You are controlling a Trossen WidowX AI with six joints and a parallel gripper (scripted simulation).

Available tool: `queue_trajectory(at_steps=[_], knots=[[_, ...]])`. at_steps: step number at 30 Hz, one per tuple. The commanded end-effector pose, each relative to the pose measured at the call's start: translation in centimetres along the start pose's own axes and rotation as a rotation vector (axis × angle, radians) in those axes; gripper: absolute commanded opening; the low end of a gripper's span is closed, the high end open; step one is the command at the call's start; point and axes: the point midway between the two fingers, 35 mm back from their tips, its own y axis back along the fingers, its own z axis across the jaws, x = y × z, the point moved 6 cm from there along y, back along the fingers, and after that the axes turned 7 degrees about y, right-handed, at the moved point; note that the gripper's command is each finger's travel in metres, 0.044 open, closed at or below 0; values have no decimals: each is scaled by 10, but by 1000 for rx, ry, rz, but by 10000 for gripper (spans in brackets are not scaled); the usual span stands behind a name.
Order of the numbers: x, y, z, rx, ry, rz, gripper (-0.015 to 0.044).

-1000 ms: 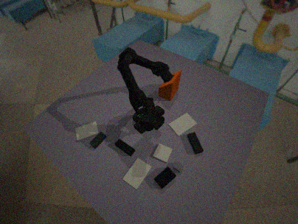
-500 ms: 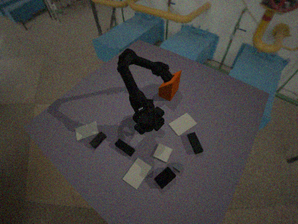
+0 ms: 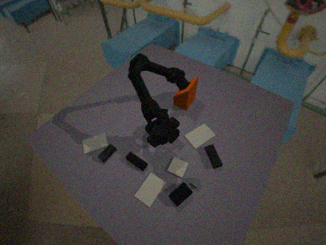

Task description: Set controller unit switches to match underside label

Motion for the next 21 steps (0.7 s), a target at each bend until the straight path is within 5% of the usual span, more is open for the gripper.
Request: queue_trajectory(at_steps=[1, 21], knots=[[0, 0, 0, 0, 0, 0, 440], [59, 40, 7, -1, 1, 1, 440]])
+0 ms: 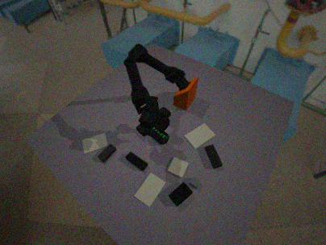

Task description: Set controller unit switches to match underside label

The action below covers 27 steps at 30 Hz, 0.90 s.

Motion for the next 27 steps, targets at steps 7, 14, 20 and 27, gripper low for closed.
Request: queue_trajectory(at_steps=[7, 14, 20, 27], knots=[[2, -2, 6, -18, 25, 10, 440], [2, -2, 6, -18, 25, 10, 440], [1, 23, 4, -16, 19, 5, 440], [0, 48, 4, -15, 15, 6, 440]])
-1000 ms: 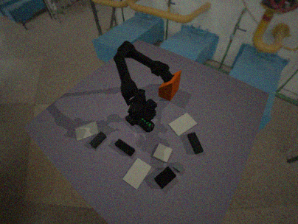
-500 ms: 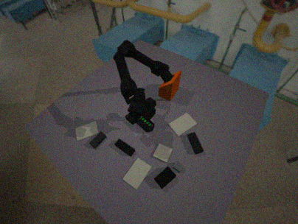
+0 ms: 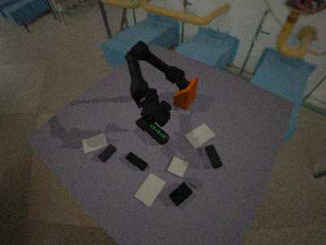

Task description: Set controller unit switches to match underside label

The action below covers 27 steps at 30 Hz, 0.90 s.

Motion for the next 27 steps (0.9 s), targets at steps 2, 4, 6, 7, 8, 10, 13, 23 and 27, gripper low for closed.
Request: queue_trajectory(at_steps=[2, 4, 6, 7, 8, 10, 13, 23, 27], knots=[[1, 4, 0, -10, -9, 0, 414], [1, 4, 0, -10, -9, 0, 361], [1, 4, 0, -10, -9, 0, 309], [1, 4, 0, -10, -9, 0, 282], [1, 4, 0, -10, -9, 0, 256], [1, 4, 0, -10, -9, 0, 204], [1, 4, 0, -10, -9, 0, 125], [1, 4, 0, -10, -9, 0, 0], [1, 4, 0, -10, -9, 0, 0]])
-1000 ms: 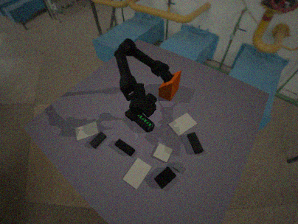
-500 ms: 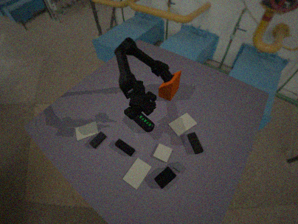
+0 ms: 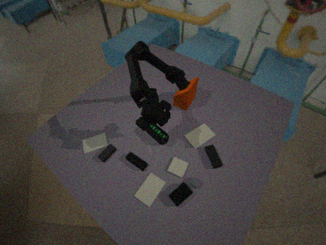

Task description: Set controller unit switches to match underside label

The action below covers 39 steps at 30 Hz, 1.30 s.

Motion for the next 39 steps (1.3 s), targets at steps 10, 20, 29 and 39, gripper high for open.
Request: queue_trajectory(at_steps=[10, 20, 29, 39], knots=[[0, 0, 0, 0, 0, 0, 184], [0, 0, 0, 0, 0, 0, 440], [6, -62, -42, -3, -15, 10, 256], [6, -62, -42, -3, -15, 10, 0]])
